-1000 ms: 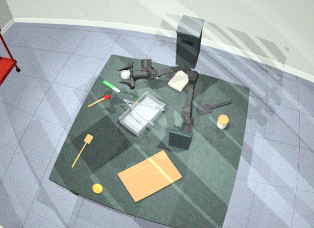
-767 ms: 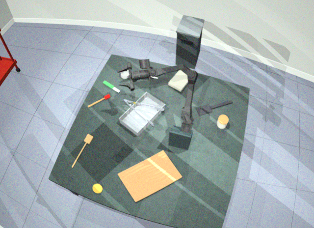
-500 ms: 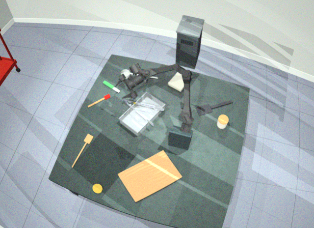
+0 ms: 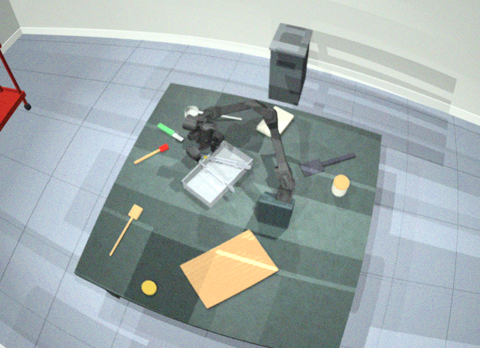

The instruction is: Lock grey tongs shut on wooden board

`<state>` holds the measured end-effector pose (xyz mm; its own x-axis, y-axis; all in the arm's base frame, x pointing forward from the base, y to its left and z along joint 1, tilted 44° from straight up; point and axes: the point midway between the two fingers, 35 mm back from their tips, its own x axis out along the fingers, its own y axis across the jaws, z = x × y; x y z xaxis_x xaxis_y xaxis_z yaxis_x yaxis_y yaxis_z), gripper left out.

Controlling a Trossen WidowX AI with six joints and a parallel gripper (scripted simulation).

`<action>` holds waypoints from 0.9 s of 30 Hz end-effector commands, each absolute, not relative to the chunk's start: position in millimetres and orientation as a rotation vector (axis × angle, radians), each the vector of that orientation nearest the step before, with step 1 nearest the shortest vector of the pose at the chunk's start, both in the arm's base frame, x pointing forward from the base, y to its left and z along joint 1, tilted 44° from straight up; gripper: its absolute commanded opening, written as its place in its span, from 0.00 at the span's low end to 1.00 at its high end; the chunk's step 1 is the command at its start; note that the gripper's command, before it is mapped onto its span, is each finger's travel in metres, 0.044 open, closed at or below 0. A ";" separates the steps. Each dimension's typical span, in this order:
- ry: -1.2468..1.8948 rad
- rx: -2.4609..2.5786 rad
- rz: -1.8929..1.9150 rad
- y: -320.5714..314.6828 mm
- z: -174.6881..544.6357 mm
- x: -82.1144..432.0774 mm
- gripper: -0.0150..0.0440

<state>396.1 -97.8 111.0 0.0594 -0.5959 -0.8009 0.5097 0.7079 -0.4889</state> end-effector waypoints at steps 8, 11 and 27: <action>1.390 -0.366 -0.807 -104.6 118.0 387.0 1.00; 1.390 -0.366 -0.806 -101.0 114.4 390.4 1.00; 1.390 -0.365 -0.806 -111.3 103.1 392.0 1.00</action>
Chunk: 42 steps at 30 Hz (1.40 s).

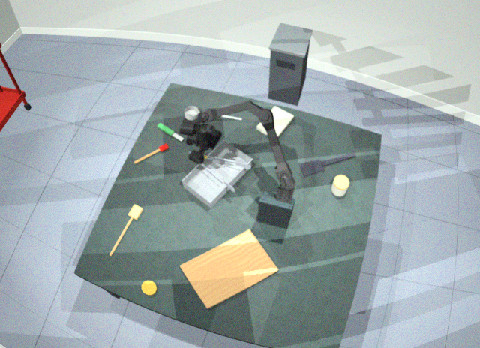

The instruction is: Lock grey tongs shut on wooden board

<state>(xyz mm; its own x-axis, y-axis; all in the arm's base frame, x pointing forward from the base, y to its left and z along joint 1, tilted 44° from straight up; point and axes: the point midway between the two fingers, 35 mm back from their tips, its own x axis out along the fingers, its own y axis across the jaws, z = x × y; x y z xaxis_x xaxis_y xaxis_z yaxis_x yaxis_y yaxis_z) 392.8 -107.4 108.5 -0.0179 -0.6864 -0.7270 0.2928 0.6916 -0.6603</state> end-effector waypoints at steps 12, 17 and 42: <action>1.390 -0.364 -0.805 -124.8 88.8 393.0 1.00; 1.390 -0.365 -0.806 -130.5 83.0 393.0 1.00; 1.389 -0.367 -0.808 -159.0 54.7 389.9 1.00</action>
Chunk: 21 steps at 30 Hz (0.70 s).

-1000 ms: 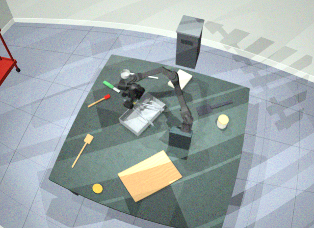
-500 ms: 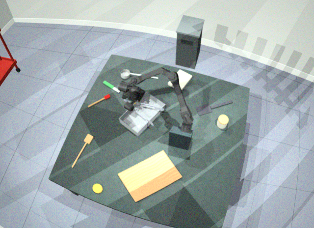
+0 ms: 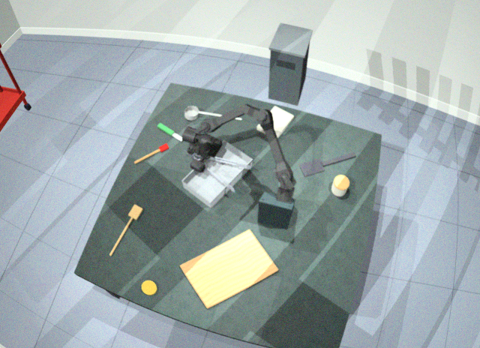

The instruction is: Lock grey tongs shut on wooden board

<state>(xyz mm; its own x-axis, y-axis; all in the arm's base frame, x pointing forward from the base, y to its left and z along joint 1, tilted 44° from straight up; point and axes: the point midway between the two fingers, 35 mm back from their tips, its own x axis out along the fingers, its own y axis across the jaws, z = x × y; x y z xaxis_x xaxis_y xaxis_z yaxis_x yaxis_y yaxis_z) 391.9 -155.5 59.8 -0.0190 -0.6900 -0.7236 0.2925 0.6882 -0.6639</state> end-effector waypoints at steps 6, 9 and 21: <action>1.388 -0.369 -0.809 -165.8 48.2 388.4 1.00; 1.388 -0.369 -0.810 -169.3 44.9 387.5 1.00; 1.383 -0.365 -0.812 -169.0 47.0 388.9 0.77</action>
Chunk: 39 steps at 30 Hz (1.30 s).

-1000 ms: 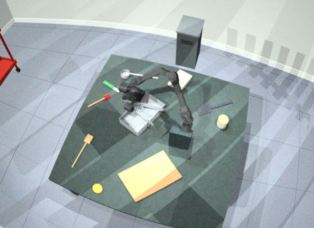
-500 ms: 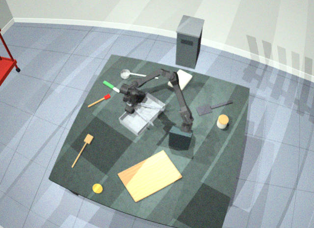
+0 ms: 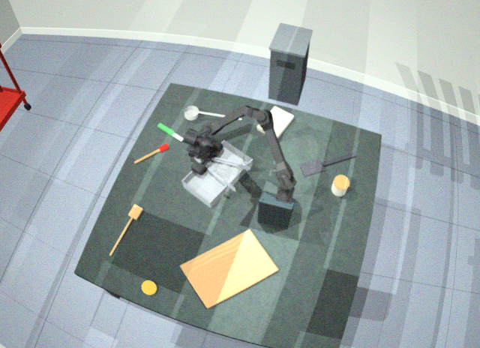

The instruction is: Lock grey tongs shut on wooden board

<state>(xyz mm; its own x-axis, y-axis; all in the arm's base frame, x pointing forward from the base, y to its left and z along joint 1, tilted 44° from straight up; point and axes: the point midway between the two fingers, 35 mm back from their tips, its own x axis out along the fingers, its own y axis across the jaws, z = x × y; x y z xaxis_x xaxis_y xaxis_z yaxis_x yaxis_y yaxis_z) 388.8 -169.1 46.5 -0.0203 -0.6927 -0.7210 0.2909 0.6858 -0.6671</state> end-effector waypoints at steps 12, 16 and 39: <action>1.383 -0.365 -0.812 -169.0 47.0 388.9 0.63; 1.383 -0.365 -0.812 -169.0 47.0 388.9 0.58; 1.383 -0.365 -0.812 -169.0 47.0 388.9 0.32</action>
